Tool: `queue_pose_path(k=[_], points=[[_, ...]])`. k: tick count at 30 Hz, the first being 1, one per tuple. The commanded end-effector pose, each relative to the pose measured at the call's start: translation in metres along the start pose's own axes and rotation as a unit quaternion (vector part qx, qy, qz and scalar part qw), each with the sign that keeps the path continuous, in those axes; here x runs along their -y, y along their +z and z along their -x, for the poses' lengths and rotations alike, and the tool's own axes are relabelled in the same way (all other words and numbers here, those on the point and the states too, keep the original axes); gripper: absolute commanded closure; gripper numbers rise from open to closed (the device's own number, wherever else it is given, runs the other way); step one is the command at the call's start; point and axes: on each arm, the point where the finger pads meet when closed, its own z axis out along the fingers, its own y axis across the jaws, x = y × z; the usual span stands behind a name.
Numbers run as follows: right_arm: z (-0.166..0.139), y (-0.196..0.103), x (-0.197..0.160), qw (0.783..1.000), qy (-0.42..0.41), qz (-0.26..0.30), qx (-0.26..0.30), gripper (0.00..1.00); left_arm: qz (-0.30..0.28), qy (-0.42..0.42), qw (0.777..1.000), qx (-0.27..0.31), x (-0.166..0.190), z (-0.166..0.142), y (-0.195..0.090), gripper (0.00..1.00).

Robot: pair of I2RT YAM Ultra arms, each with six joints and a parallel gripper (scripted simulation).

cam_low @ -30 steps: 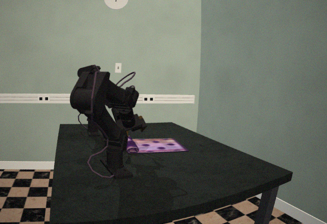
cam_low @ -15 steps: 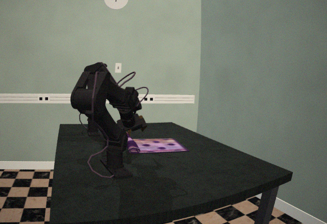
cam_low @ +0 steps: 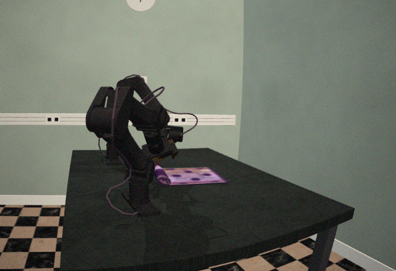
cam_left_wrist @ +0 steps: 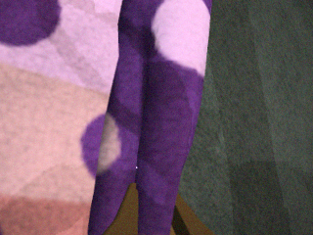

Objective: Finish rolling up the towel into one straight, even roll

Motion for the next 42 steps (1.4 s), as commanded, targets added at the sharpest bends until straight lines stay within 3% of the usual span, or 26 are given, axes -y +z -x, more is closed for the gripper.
queue_pose_path(k=[1, 13, 32, 42], points=[[-0.007, 0.007, -0.005, 1.000, 0.003, 0.008, -0.011, 0.02, -0.068, -0.041, 0.997, -0.019, 0.011, -0.006, -0.001, 0.85], [-0.007, 0.007, -0.005, 1.000, 0.003, 0.008, -0.011, 0.02, -0.152, -0.111, 0.982, -0.025, 0.012, -0.005, -0.003, 0.85], [-0.007, 0.002, -0.016, 1.000, -0.002, 0.012, -0.009, 0.02, -0.159, -0.117, 0.980, -0.026, 0.008, -0.012, 0.006, 0.85], [-0.029, 0.028, -0.033, 1.000, -0.001, 0.011, -0.009, 0.02, -0.159, -0.117, 0.980, -0.026, 0.008, -0.012, 0.006, 0.85]])
